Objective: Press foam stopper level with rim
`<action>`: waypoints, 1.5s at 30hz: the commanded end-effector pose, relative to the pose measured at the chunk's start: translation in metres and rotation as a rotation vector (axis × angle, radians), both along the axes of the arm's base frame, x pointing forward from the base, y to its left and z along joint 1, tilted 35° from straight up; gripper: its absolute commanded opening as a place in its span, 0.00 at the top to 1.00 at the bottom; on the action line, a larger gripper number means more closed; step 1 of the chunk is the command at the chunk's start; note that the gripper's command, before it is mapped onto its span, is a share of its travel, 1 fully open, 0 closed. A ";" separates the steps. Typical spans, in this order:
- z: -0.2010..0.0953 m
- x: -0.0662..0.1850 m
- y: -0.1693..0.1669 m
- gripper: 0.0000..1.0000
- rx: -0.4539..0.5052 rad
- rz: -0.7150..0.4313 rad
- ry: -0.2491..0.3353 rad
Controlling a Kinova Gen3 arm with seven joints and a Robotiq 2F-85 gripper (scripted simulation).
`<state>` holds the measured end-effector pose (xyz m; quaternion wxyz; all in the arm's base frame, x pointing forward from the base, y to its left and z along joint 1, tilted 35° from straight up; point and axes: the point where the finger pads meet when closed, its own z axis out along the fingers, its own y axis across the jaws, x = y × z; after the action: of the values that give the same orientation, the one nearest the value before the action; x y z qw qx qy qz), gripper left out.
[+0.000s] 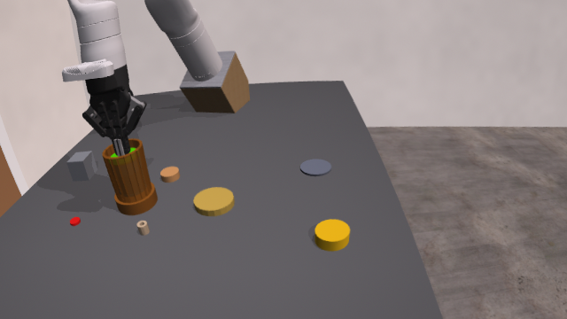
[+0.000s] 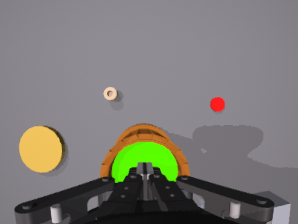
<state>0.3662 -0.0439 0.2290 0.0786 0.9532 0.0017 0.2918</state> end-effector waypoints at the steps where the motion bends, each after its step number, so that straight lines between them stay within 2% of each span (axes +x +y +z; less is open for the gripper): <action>1: 0.000 -0.001 0.000 1.00 0.000 -0.001 0.000; 21: 0.018 -0.013 0.003 1.00 0.000 -0.001 0.000; 36: 0.049 -0.034 0.008 1.00 0.000 -0.001 0.000; 45: 0.053 -0.036 0.009 1.00 0.000 -0.001 0.000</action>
<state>0.3299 -0.0359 0.2794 0.0769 0.9542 -0.0009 0.2893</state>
